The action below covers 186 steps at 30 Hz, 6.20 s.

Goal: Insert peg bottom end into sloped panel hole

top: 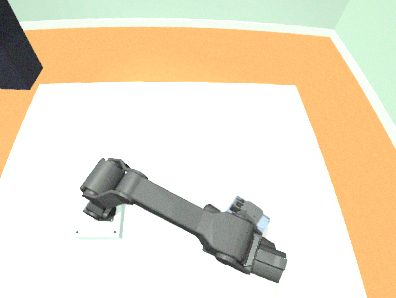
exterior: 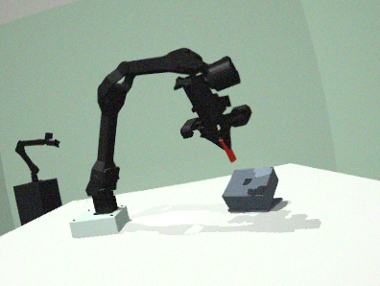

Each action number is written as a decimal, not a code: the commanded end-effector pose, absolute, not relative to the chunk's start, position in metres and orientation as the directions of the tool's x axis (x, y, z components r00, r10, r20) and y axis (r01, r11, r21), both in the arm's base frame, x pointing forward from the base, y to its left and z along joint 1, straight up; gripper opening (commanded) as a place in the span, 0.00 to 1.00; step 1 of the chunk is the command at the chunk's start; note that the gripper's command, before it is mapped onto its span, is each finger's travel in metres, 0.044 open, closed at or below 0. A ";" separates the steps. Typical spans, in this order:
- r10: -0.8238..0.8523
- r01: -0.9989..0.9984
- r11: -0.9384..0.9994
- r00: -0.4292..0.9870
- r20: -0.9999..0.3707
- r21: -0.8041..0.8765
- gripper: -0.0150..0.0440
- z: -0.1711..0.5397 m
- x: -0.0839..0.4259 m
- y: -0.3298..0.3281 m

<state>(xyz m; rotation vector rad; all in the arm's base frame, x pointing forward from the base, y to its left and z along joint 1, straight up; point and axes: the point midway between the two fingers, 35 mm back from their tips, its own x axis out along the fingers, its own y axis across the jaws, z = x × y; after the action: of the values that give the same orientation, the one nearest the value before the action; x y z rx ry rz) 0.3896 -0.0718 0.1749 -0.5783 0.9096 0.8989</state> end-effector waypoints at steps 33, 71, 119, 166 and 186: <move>0.423 -0.813 0.581 0.338 -0.841 -0.035 0.25 0.133 0.410 -0.062; 0.420 -0.814 0.579 0.346 -0.839 -0.045 0.25 0.117 0.419 -0.054; 0.421 -0.814 0.579 0.346 -0.839 -0.045 0.25 0.105 0.419 -0.048; 0.421 -0.814 0.579 0.346 -0.838 -0.045 0.25 0.092 0.426 -0.039; 0.422 -0.814 0.579 0.347 -0.838 -0.045 0.25 0.086 0.428 -0.037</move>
<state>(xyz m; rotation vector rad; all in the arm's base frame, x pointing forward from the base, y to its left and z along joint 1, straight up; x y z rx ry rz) 0.4284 -0.0377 0.0888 -0.5137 0.8887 0.8486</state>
